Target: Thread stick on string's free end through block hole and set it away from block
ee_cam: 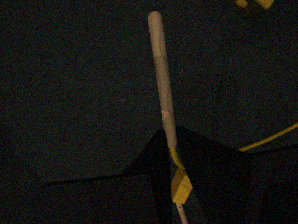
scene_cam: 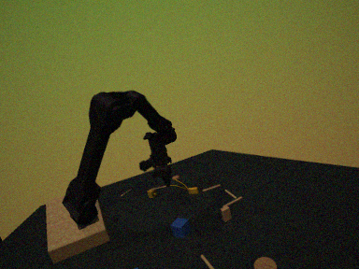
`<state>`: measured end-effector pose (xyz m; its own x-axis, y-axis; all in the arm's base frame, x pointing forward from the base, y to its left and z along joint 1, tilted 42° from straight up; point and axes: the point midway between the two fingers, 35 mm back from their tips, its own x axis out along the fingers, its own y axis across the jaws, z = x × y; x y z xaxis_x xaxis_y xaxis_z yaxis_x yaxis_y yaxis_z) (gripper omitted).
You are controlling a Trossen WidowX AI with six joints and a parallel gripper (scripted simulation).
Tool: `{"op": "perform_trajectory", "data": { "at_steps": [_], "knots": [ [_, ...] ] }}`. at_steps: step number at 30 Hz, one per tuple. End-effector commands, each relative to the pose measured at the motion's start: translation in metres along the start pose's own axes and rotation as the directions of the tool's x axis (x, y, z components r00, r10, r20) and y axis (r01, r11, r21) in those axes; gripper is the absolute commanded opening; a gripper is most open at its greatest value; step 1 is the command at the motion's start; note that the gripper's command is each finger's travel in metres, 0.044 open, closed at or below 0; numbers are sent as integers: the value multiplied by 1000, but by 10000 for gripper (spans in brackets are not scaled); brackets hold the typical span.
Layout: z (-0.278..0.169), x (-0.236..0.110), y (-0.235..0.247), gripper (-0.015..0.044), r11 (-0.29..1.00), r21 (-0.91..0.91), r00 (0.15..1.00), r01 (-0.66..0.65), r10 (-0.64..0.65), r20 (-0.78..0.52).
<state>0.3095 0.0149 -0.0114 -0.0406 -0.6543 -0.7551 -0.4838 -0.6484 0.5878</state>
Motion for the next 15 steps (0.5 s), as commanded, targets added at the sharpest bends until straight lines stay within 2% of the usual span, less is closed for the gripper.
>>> {"op": "perform_trajectory", "data": {
  "at_steps": [1, 15],
  "knots": [
    [-5, 0, -5, 0, 997, 72, 1000, -3, 4, -6],
    [-17, 0, -18, 0, 948, 319, 1000, 0, 3, -9]
  ]
}}
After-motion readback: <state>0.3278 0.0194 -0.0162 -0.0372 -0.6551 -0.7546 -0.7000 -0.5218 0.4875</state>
